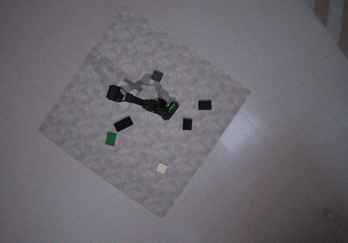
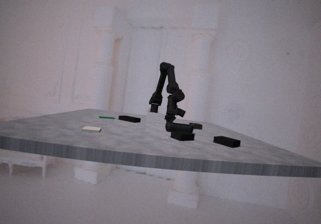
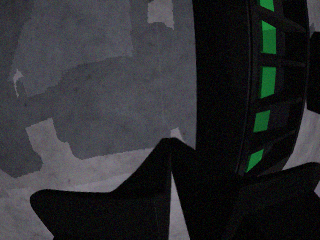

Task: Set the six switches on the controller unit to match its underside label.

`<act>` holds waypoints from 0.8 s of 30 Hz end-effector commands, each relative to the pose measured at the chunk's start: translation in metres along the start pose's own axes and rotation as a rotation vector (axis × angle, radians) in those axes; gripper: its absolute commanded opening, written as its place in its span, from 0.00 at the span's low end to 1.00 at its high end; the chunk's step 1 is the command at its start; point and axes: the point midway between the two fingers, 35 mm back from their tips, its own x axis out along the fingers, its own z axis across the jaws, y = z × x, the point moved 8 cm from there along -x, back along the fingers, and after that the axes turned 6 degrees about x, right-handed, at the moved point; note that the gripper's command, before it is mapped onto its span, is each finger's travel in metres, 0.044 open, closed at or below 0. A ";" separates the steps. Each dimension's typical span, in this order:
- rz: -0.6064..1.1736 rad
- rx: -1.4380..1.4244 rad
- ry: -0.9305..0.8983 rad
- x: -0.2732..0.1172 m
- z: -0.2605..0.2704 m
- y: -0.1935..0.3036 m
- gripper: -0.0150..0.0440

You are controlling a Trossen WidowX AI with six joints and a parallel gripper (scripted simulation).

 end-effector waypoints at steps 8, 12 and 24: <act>-0.004 -0.002 -0.002 0.001 -0.004 -0.001 0.25; -0.004 -0.002 -0.002 0.002 -0.006 -0.001 0.25; -0.004 -0.003 -0.001 0.004 -0.014 -0.001 0.25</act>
